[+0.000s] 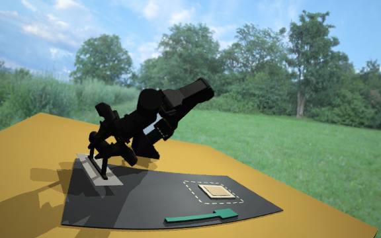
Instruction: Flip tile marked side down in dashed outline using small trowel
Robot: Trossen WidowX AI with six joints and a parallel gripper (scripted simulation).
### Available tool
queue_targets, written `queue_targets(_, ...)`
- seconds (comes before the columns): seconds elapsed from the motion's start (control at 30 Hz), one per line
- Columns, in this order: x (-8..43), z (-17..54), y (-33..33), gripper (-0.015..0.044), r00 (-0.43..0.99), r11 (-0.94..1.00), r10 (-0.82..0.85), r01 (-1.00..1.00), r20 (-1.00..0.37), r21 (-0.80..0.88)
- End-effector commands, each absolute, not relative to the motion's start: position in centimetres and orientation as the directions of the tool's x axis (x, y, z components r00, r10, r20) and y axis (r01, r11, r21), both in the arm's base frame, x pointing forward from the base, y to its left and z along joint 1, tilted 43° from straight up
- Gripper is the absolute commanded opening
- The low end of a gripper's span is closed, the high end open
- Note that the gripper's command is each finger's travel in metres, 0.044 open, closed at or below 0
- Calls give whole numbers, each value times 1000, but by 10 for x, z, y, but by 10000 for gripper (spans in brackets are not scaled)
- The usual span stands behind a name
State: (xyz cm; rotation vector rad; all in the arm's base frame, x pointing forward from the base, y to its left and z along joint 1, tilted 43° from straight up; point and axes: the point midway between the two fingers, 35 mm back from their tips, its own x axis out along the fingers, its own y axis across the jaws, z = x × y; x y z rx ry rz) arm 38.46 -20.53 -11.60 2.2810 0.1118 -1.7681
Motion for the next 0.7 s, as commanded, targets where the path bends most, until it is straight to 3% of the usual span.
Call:
queue_targets(0.0,389,-111,-211,0,269,-964,-113,204,-957,171)
queue_targets(0.67,389,-114,-209,0,269,-964,-113,204,-957,171)
